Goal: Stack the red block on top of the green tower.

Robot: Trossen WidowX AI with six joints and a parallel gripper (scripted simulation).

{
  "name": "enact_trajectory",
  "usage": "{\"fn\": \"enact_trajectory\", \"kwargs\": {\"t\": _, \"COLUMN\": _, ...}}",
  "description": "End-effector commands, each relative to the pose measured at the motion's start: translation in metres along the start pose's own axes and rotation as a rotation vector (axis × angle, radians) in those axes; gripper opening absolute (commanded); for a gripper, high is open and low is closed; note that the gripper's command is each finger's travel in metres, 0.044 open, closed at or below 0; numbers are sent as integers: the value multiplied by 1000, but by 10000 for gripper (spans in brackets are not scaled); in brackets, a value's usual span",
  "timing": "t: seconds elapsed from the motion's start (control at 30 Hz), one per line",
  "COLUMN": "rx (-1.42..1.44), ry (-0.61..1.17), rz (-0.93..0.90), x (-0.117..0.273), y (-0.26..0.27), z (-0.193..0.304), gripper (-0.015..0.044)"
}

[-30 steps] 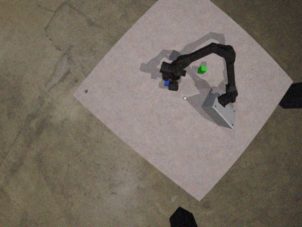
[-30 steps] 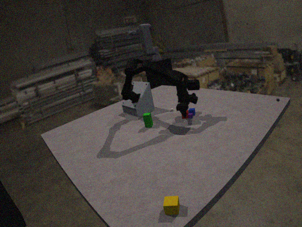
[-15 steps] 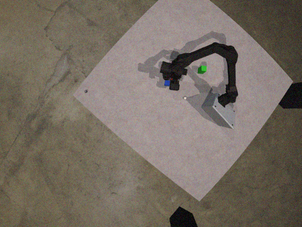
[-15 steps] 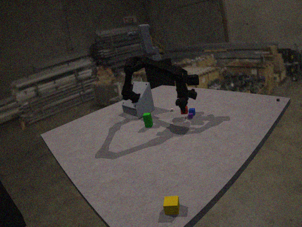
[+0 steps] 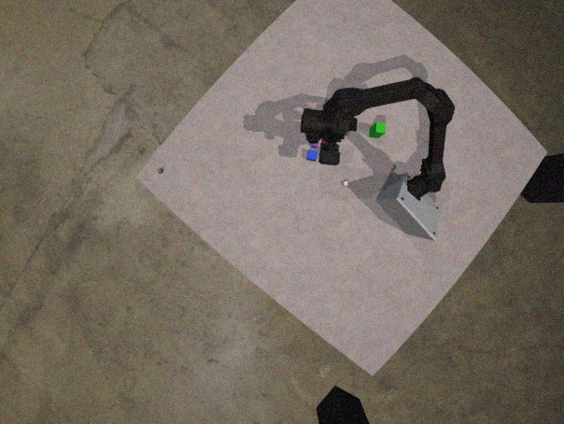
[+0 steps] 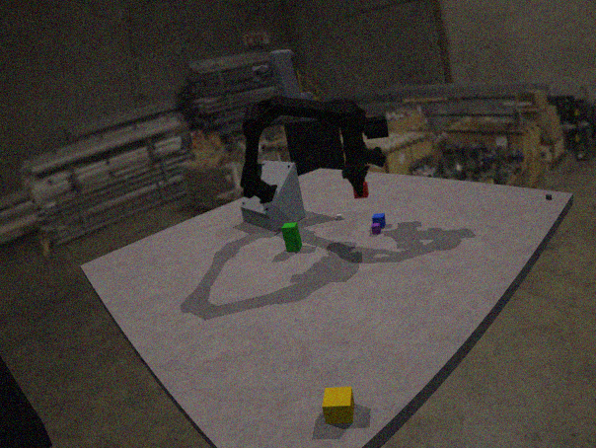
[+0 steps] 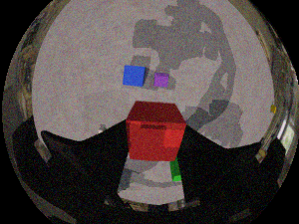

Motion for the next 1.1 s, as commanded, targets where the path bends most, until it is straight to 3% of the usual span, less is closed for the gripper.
{"fn": "enact_trajectory", "kwargs": {"t": 0.0, "rx": -7, "ry": 3, "rz": -9, "x": 9, "y": 0, "z": 1, "gripper": 0}}
{"fn": "enact_trajectory", "kwargs": {"t": 0.33, "rx": -12, "ry": -1, "rz": -5, "x": 10, "y": -6, "z": 7, "gripper": 0}}
{"fn": "enact_trajectory", "kwargs": {"t": 1.07, "rx": -11, "ry": -4, "rz": -4, "x": 19, "y": -48, "z": 99, "gripper": 0}}
Point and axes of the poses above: the point midway between the two fingers, 35 mm back from their tips, its own x axis back along the fingers, its own y axis across the jaws, z = x × y, the point moved 2 cm from there along x, back along the fingers, and after that the axes turned 8 degrees about x, right-handed, at the moved point
